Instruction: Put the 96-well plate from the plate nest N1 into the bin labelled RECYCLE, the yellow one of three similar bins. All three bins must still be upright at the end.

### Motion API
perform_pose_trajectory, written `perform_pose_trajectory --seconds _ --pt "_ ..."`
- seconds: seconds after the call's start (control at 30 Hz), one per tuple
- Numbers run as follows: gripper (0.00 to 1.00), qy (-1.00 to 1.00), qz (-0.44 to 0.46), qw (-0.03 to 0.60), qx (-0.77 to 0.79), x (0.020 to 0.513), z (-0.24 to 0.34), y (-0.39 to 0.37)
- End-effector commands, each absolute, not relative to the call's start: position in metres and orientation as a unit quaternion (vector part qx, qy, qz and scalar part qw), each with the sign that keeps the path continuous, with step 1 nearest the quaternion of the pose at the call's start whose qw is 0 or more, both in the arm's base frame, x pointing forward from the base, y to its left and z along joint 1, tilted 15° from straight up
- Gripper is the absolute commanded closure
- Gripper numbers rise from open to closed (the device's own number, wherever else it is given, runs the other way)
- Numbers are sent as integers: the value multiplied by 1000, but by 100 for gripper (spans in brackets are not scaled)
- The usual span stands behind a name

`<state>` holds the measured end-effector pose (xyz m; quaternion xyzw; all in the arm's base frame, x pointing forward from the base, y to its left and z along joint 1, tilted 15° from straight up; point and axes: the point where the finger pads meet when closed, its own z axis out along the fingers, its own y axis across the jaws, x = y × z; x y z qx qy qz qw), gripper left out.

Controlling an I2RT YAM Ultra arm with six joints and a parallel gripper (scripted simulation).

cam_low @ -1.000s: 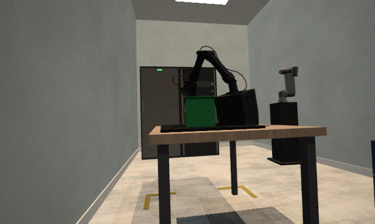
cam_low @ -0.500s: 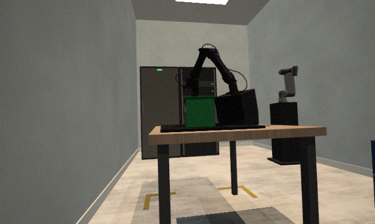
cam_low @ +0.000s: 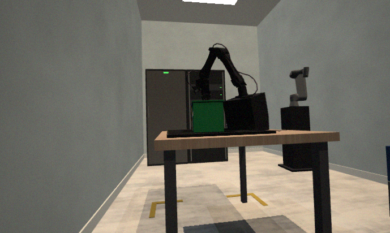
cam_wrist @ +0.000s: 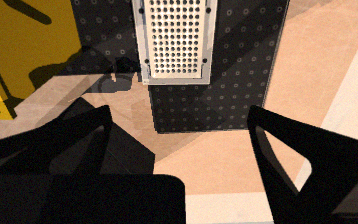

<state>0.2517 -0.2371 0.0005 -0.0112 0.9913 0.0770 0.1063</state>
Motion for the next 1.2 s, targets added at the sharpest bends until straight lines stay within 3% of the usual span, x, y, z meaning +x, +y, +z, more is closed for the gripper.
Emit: perform_pose_trajectory --seconds 0.0,1.17 --pt "0 991 91 99 -17 245 2 -233" --pt "0 991 81 108 -18 256 -28 -230"
